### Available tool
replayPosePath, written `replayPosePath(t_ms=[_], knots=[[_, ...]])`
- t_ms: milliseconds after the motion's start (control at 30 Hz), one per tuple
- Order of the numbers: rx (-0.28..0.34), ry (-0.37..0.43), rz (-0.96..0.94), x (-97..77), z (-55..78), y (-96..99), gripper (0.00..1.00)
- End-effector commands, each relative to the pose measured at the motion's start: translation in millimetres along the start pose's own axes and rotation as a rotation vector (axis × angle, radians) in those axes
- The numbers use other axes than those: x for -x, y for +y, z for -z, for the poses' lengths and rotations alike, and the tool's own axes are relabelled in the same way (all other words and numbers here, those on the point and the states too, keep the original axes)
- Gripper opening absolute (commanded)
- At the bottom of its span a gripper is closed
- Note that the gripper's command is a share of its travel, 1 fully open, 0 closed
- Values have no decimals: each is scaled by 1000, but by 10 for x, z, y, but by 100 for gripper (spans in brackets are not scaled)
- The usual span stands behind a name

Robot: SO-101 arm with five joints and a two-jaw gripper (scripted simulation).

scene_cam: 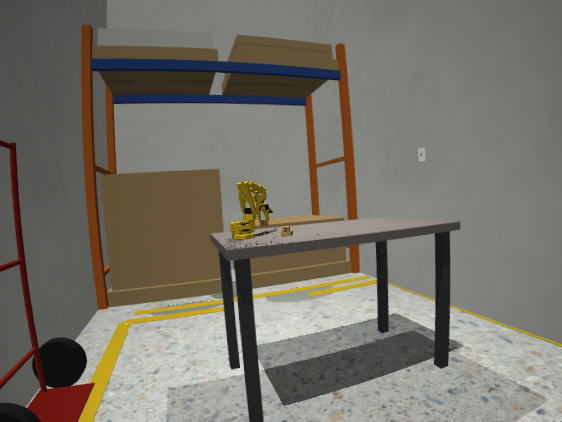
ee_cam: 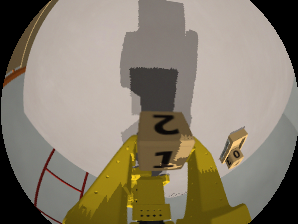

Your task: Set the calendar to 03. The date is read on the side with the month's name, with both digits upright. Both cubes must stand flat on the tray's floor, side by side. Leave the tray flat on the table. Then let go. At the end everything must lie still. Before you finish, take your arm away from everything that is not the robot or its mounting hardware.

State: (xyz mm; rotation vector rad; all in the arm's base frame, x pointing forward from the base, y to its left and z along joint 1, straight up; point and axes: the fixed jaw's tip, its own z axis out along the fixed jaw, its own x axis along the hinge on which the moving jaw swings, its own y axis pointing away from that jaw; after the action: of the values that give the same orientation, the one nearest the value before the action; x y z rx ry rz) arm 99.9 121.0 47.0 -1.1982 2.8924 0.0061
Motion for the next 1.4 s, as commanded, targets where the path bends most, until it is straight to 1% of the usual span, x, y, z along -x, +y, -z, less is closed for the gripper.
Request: replayPosePath(t_ms=[0, 200, 467, 733, 1033, 1367], knots=[[3, -37, -2, 41, 29, 14, 0], [3, -37, -2, 41, 21, 14, 0], [3, -37, -2, 43, -28, 14, 0], [3, -37, -2, 43, -35, 14, 0], [3, -37, -2, 44, -88, 14, 0], [3, -37, -2, 45, -104, 14, 0]])
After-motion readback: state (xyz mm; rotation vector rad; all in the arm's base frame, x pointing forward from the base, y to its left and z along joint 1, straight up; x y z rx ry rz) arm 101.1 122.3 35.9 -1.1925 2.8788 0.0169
